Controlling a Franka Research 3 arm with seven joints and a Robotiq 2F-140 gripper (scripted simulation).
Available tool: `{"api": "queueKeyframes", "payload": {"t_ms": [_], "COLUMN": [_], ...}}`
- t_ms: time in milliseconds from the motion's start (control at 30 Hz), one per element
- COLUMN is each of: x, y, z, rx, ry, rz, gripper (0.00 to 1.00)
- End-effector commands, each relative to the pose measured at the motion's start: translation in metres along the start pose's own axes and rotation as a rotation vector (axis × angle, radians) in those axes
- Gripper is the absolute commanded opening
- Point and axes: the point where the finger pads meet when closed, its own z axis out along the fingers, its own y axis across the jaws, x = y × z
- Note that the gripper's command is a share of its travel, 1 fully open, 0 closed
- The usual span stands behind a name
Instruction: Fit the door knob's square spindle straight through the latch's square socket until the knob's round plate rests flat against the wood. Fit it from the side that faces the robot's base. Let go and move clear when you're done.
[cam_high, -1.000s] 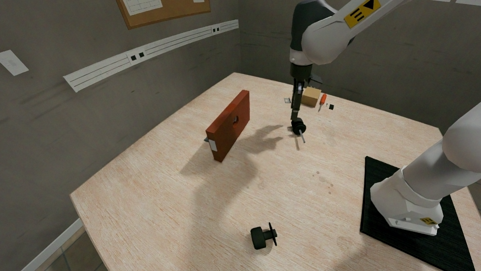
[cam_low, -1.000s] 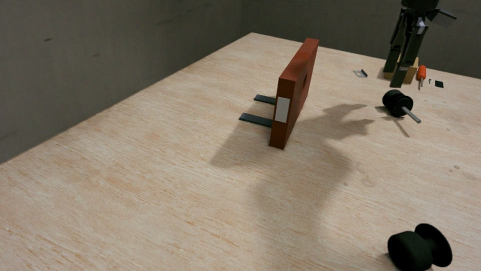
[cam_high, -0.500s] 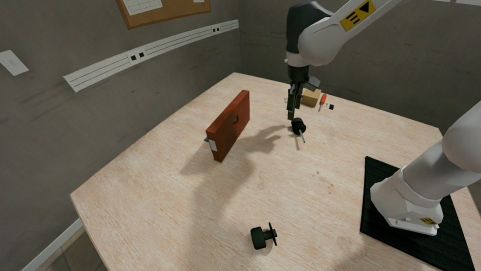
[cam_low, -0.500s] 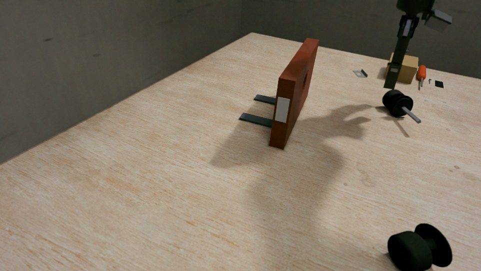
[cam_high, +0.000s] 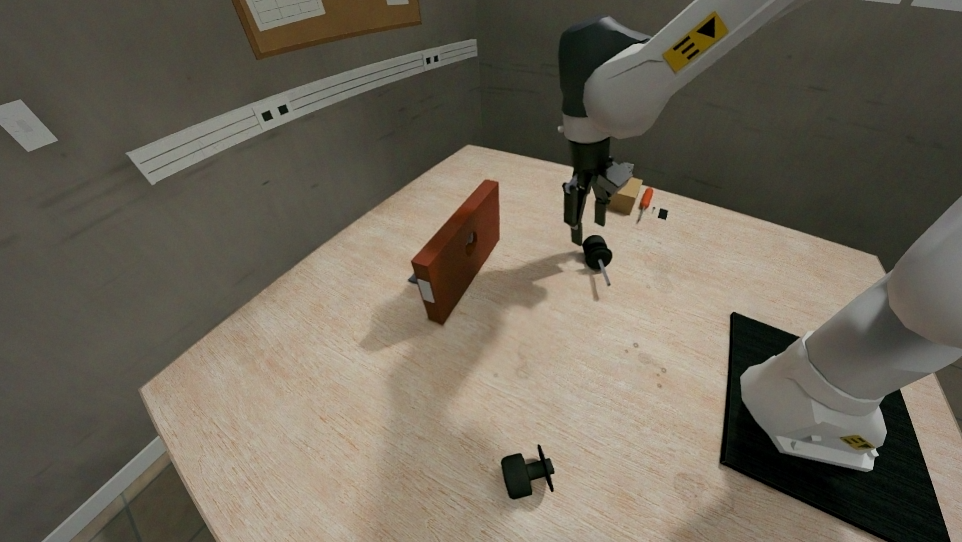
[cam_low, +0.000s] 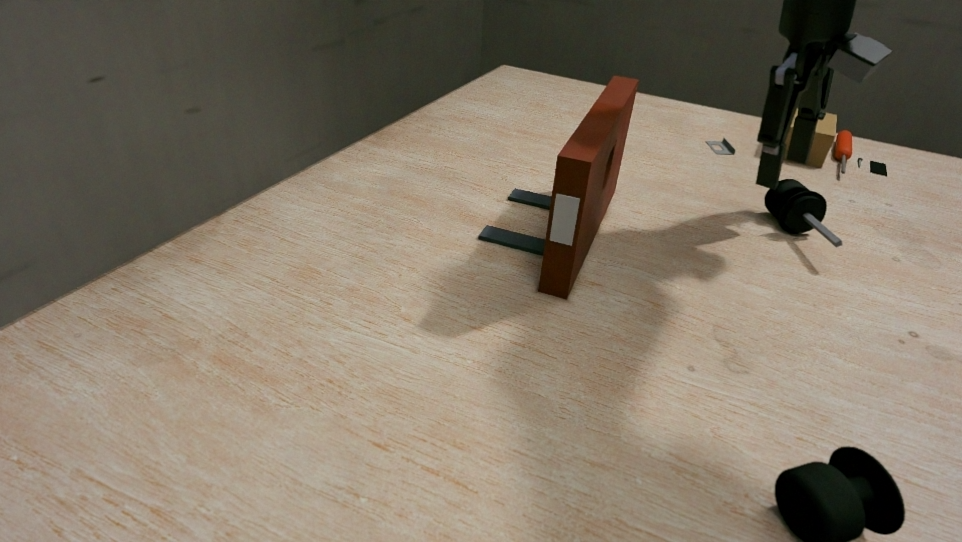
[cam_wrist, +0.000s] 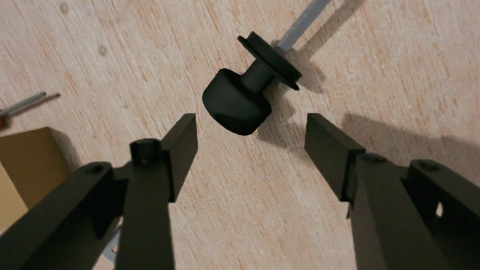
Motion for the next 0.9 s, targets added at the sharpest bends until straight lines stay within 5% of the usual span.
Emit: {"api": "queueKeyframes", "payload": {"t_ms": [0, 567, 867], "x": [0.005, 0.008, 0.009], "y": [-0.002, -0.004, -0.005], "z": [0.005, 0.025, 0.036], "rx": [0.055, 0.134, 0.134], "ry": [0.039, 0.095, 0.095], "rz": [0.271, 0.657, 0.657], "gripper": [0.57, 0.57, 0.57]}}
